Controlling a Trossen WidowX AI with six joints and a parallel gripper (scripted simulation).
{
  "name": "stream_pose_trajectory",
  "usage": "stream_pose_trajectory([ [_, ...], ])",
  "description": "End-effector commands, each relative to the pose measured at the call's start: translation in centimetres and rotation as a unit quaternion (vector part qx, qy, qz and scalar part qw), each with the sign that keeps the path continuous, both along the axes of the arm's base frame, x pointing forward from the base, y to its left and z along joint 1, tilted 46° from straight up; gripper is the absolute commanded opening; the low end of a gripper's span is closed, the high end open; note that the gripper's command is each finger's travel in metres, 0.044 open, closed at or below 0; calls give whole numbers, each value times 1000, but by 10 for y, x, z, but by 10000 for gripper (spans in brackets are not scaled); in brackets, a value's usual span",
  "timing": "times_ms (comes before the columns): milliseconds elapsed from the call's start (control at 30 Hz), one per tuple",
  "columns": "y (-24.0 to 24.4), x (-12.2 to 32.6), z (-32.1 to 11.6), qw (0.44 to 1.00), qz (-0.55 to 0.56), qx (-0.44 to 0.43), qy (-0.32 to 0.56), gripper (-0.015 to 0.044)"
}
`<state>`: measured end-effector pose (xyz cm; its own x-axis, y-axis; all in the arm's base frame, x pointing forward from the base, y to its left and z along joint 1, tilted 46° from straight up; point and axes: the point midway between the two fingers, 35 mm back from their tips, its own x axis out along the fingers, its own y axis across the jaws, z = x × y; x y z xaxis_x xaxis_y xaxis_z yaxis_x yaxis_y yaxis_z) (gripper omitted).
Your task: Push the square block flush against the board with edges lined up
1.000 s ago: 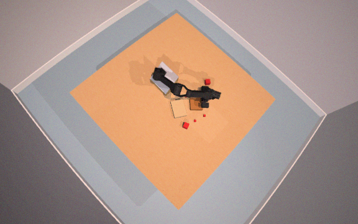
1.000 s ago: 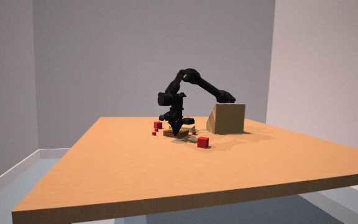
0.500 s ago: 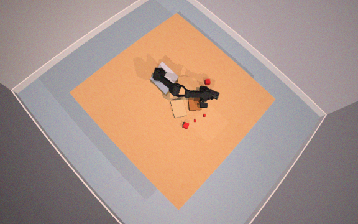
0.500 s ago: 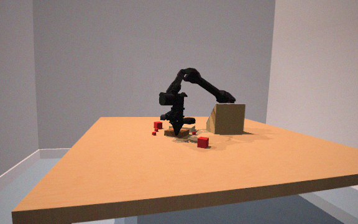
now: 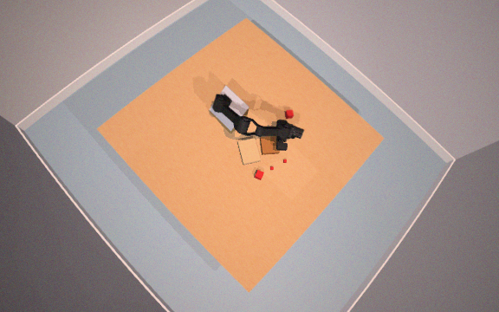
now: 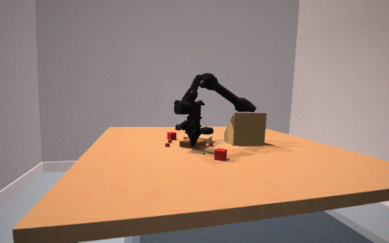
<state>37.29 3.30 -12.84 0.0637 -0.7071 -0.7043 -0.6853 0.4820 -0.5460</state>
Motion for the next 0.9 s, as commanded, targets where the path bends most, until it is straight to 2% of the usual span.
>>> stream_pose_trajectory([
  [0,-7,-4,-3,1000,-5,-6,9,0],
  [867,14,28,-22,1000,-5,-5,8,0],
])
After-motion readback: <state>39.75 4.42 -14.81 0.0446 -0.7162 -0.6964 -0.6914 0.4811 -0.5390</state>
